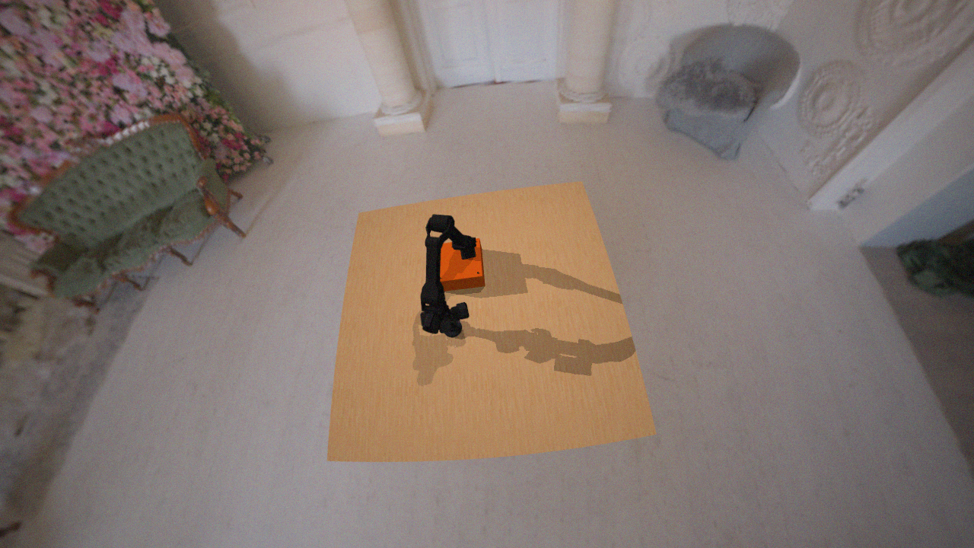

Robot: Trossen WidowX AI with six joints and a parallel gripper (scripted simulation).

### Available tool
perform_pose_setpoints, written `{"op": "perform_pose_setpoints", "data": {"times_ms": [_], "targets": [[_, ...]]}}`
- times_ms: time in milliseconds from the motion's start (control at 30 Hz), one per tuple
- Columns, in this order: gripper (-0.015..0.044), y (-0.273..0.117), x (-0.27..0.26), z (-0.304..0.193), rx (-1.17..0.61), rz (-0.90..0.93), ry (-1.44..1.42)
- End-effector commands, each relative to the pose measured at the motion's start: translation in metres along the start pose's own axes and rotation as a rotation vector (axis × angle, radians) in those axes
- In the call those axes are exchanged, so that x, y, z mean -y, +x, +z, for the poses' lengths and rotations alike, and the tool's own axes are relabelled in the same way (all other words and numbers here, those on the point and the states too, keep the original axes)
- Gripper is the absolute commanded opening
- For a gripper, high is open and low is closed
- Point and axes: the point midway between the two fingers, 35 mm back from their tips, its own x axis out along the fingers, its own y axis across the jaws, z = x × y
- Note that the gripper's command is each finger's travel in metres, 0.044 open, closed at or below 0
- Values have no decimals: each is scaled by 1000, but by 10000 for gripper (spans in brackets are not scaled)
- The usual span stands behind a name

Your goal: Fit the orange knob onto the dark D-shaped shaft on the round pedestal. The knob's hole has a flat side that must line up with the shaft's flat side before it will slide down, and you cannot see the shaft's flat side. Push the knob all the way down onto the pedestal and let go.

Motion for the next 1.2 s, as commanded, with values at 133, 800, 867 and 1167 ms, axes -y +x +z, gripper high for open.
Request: {"op": "perform_pose_setpoints", "data": {"times_ms": [133, 800, 867, 1167], "targets": [[0, 0, 1, 0, 0, -4, 51], [0, 13, 0, 0, -1, -4, -46], [0, 14, 0, 0, -1, -4, -51], [0, 13, 0, 0, 0, -3, -36]]}}
